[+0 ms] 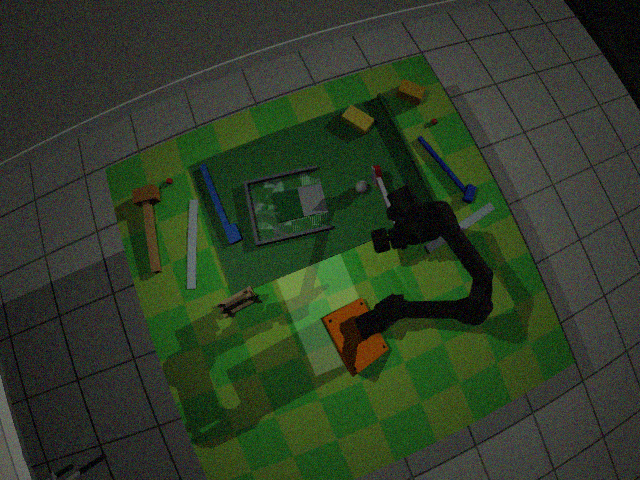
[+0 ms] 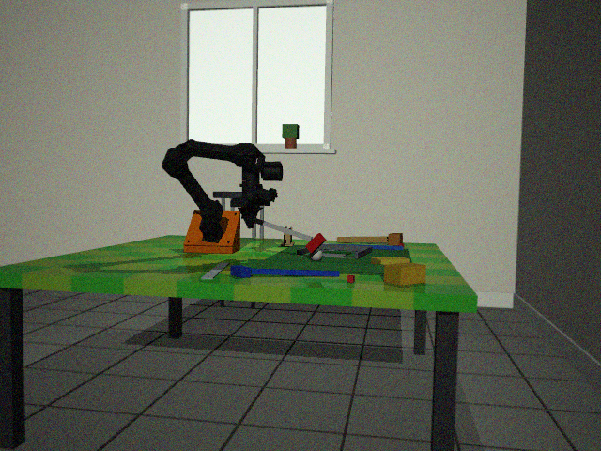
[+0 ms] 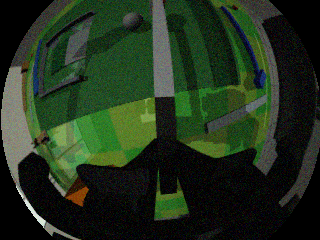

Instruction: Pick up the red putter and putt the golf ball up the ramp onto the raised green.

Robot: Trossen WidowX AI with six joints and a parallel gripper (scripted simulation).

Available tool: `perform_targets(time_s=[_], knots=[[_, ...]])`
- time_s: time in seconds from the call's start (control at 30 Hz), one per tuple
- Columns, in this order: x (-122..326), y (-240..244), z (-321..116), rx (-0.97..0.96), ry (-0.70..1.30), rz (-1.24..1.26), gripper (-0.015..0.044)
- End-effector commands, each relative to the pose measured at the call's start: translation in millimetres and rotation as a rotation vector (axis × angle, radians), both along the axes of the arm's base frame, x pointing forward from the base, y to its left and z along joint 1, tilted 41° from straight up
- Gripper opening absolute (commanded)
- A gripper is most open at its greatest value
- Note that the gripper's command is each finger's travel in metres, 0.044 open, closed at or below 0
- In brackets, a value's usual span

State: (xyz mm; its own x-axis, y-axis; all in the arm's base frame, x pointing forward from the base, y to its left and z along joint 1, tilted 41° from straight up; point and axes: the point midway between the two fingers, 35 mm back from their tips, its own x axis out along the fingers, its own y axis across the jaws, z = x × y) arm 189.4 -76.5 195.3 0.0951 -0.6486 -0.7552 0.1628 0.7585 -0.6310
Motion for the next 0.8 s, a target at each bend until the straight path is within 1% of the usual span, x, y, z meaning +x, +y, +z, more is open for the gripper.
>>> perform_targets(time_s=[0.0,0.5,0.77], knots=[[1,-4,-4,-0.005,0.001,-0.001,0.0000],[3,-19,-21,-0.007,-0.001,-0.001,0.0000],[3,-17,-19,-0.006,0.002,-0.005,0.0000]])
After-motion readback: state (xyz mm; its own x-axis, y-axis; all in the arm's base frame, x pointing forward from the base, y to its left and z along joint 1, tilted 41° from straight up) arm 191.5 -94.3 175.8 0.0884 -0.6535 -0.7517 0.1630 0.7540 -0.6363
